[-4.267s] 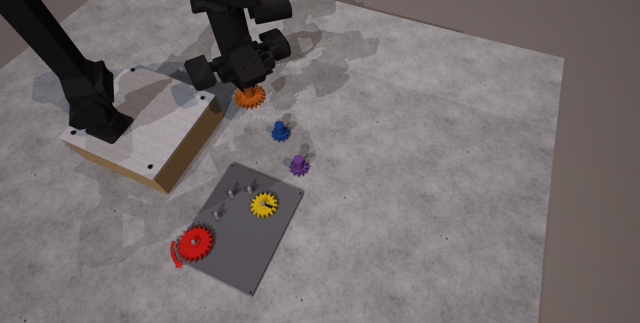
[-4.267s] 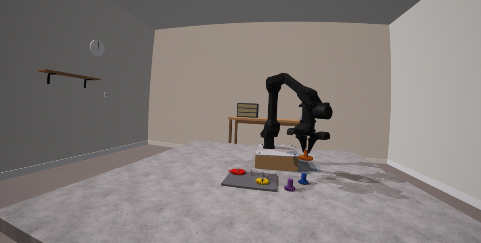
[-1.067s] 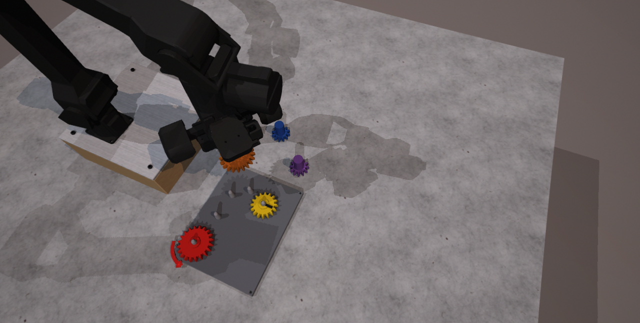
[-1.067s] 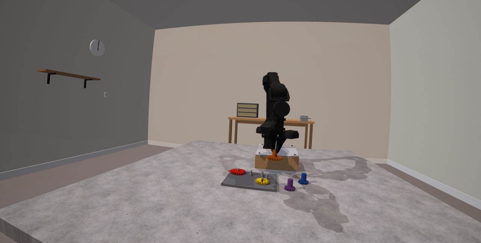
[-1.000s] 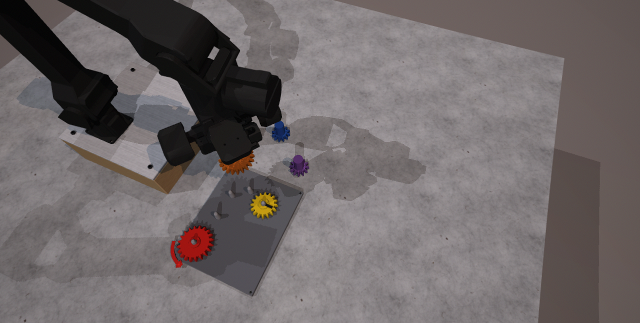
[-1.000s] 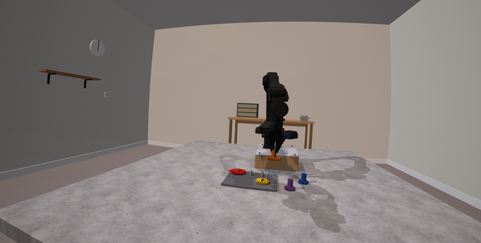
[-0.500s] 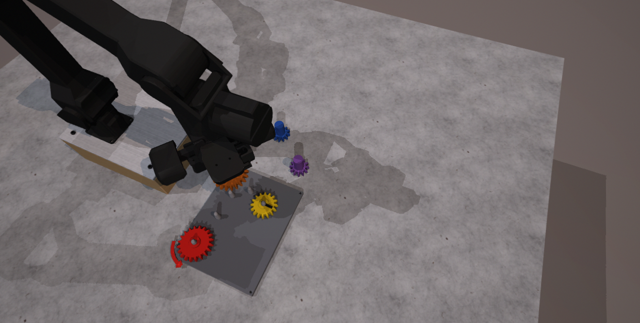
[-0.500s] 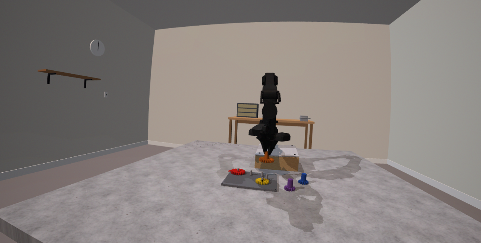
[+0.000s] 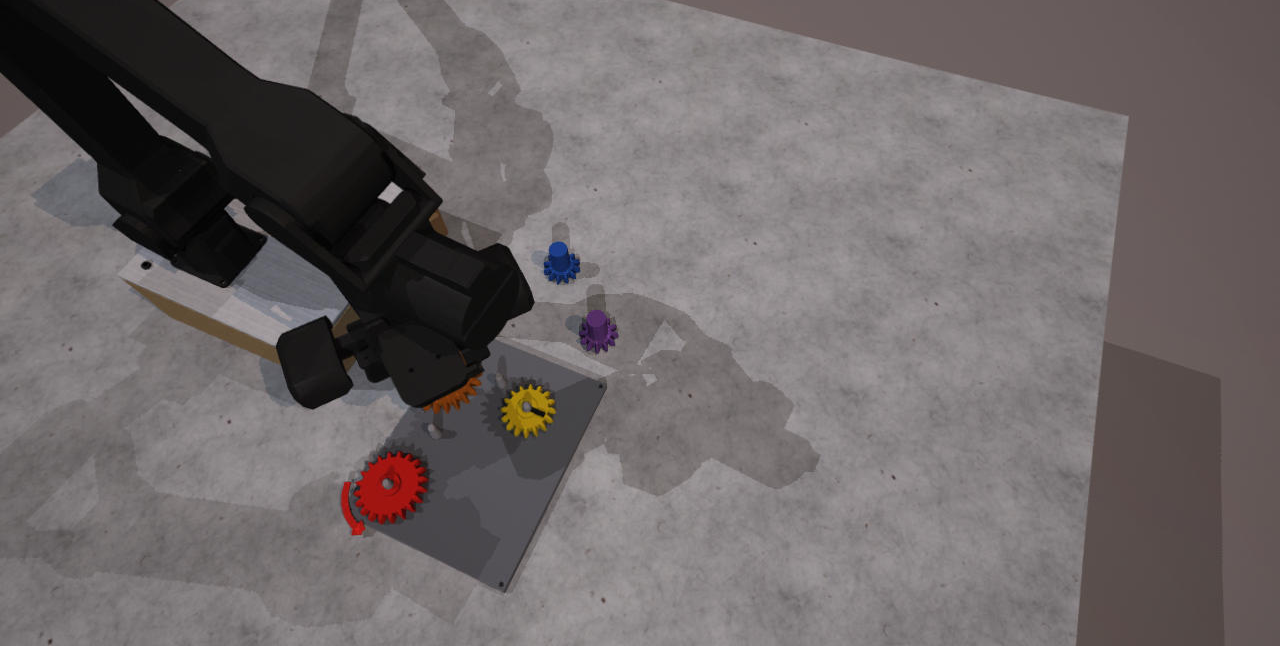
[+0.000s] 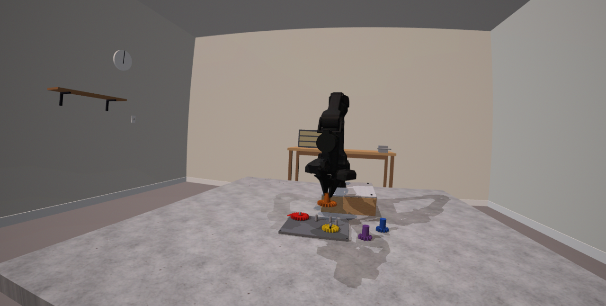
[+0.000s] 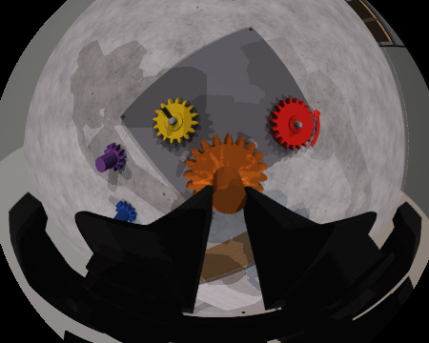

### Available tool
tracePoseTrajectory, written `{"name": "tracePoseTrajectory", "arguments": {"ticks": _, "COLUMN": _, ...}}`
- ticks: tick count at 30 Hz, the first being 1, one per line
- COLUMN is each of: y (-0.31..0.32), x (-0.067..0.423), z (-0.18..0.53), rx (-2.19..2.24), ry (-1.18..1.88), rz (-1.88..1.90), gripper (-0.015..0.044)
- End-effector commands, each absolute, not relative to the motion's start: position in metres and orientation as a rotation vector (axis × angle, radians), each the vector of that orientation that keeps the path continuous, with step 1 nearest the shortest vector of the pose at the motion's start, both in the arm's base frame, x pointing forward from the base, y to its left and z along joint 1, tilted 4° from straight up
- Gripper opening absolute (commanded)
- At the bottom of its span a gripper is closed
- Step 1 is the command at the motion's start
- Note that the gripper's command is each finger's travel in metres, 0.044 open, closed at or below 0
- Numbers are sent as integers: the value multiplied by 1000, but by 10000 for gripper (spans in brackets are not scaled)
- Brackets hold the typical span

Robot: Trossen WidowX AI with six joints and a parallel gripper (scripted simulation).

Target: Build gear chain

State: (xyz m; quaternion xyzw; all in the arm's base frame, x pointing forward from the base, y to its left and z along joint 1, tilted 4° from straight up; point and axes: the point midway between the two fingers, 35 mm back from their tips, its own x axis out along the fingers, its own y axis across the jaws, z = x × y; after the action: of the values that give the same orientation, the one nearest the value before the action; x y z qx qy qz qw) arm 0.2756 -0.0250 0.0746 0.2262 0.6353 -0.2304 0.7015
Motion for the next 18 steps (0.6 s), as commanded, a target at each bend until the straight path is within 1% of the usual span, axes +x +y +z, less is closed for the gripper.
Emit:
{"name": "tracePoseTrajectory", "arguments": {"ticks": 1, "y": -31, "x": 275, "z": 72, "rx": 506, "ry": 1414, "rz": -506, "gripper": 0}}
{"name": "tracePoseTrajectory", "arguments": {"ticks": 18, "y": -62, "x": 270, "z": 63, "rx": 504, "ry": 1410, "rz": -509, "gripper": 0}}
